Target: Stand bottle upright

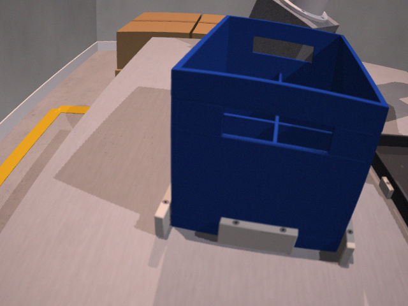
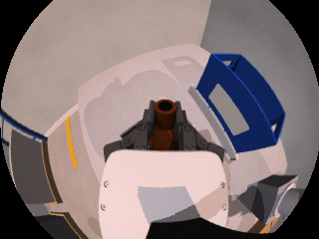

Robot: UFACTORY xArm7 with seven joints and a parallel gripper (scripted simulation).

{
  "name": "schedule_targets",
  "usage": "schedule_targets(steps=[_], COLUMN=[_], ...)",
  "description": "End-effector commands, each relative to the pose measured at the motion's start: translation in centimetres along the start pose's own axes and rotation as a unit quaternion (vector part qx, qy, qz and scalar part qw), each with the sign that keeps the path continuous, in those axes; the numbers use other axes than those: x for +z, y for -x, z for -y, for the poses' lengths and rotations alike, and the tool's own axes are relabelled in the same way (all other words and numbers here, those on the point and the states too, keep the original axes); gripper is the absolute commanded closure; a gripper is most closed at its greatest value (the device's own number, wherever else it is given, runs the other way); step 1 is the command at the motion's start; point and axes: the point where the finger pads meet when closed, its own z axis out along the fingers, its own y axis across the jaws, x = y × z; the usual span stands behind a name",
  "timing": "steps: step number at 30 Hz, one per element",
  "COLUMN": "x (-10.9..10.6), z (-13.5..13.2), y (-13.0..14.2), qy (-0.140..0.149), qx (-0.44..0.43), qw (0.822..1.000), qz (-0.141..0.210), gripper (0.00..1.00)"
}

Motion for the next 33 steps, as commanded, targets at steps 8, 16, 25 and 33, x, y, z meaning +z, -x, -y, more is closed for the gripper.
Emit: schedule_targets(steps=[8, 16, 25, 33], x=[0.4, 0.6, 0.7, 0.8], z=[0.0, 0.0, 0.0, 0.0], y=[0.9, 1.5, 1.9, 2.1], qy=[0.000, 0.000, 0.000, 0.000], qx=[0.002, 0.002, 0.002, 0.002], qw=[1.000, 1.000, 1.000, 1.000], qz=[-0.001, -0.001, -0.001, -0.001], gripper=[1.00, 1.00, 1.00, 1.00])
